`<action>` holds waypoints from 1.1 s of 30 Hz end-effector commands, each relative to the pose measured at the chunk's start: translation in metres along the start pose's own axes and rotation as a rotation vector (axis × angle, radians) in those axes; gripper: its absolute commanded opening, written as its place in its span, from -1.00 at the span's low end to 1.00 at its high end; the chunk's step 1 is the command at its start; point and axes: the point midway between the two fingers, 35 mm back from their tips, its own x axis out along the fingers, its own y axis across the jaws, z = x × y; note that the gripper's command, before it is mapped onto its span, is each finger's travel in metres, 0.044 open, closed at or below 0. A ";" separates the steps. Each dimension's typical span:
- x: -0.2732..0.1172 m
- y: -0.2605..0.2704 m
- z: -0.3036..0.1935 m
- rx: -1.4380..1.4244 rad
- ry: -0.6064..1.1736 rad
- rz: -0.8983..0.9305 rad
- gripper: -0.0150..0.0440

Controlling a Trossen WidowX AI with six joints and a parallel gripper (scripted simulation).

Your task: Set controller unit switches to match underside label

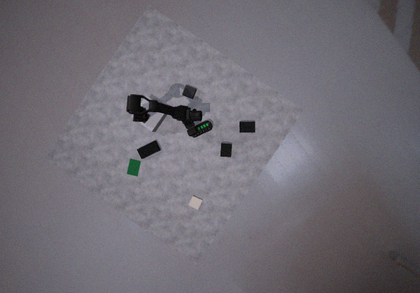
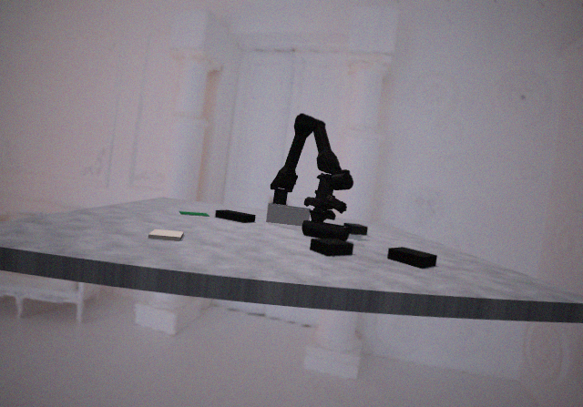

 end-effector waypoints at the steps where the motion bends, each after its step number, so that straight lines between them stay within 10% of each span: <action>1: 0.001 -0.001 0.001 0.000 -0.004 0.003 -0.49; 33: 0.005 -0.017 0.000 0.000 -0.004 0.001 -0.49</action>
